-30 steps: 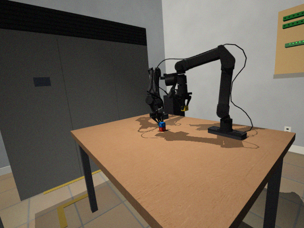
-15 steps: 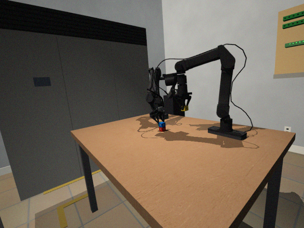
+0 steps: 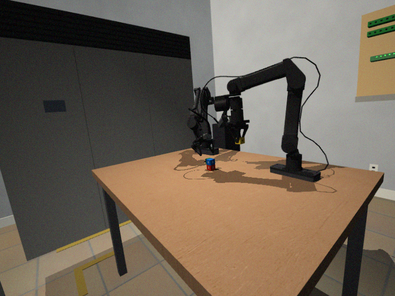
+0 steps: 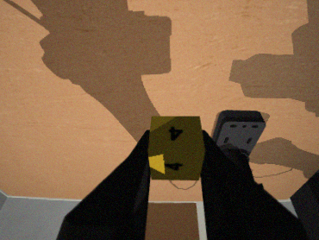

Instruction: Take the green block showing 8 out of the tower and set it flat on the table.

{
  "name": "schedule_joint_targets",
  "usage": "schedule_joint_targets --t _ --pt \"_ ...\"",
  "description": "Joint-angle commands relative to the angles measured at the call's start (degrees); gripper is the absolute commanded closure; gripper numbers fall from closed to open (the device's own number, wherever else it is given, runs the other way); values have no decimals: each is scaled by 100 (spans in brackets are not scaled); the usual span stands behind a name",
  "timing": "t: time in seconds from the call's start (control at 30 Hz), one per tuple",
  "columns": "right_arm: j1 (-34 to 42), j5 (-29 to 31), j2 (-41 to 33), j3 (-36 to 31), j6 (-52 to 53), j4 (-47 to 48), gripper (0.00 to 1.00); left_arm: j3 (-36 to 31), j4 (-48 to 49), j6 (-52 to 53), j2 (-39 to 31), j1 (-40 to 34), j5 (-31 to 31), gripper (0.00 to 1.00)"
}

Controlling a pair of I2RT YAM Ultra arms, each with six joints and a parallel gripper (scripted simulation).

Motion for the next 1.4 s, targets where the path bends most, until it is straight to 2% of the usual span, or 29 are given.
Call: schedule_joint_targets --t 0.0,0.1,0.3,0.43,0.53,0.73,0.8,0.83,1.1,1.3,1.37 --pt "-212 -160 -396 332 -274 -681 0 78 1 -5 -133 3 -1 73" --pt "-361 -200 -269 426 -445 -953 0 78 1 -5 -133 3 -1 73" --pt "-401 -152 -85 389 -529 -919 0 78 1 -5 -133 3 -1 73" --pt "-257 118 -279 491 -59 -1170 0 78 1 -5 -133 3 -1 73" --pt "52 477 -689 644 705 -1466 0 78 1 -5 -133 3 -1 73" --pt "1174 1166 -2302 1311 2395 -2163 0 210 247 -34 -22 3 0 73" --pt "1174 1166 -2302 1311 2395 -2163 0 210 247 -34 -22 3 0 73" --pt "1512 1525 -2546 1580 2698 -2420 0 264 337 -34 128 1 0 73" --pt "2603 2104 -3831 2355 3931 -3059 0 1413 740 -52 1769 -52 2 73" --pt "3174 2446 -4272 2726 4338 -3307 0 2511 542 -48 2911 -61 1 73" --pt "3174 2446 -4272 2726 4338 -3307 0 2511 542 -48 2911 -61 1 73"
